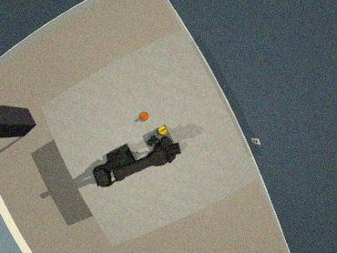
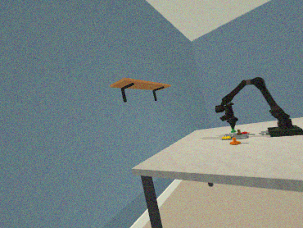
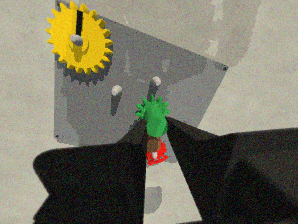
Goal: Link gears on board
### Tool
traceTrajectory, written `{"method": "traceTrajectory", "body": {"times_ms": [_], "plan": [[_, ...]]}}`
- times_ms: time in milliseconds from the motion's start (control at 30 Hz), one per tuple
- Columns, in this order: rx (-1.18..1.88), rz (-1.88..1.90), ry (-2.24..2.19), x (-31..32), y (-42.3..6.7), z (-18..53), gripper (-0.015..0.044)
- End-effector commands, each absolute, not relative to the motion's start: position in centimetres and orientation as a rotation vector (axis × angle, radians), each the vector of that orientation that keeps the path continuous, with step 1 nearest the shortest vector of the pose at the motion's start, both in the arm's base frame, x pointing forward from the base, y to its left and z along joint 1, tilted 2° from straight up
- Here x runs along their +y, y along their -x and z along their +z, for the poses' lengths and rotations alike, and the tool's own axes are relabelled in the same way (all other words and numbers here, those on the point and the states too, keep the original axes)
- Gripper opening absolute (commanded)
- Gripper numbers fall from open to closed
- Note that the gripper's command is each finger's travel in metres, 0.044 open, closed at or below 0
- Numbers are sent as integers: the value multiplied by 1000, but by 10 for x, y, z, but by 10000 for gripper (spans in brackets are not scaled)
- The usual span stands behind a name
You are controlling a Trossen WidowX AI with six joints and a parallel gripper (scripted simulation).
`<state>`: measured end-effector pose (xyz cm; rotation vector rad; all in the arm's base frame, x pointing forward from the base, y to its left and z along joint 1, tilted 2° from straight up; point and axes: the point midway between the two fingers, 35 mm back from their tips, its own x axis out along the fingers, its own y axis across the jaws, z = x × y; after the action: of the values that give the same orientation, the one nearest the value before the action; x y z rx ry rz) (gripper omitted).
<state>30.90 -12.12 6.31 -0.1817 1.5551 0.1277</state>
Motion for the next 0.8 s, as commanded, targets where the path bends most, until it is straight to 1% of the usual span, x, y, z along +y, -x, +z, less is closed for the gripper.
{"method": "traceTrajectory", "body": {"times_ms": [0,400,767], "plan": [[1562,67,125,-121,-308,56,0],[1554,-169,-113,-122,-307,46,0],[1561,-40,17,-122,-308,44,0]]}}
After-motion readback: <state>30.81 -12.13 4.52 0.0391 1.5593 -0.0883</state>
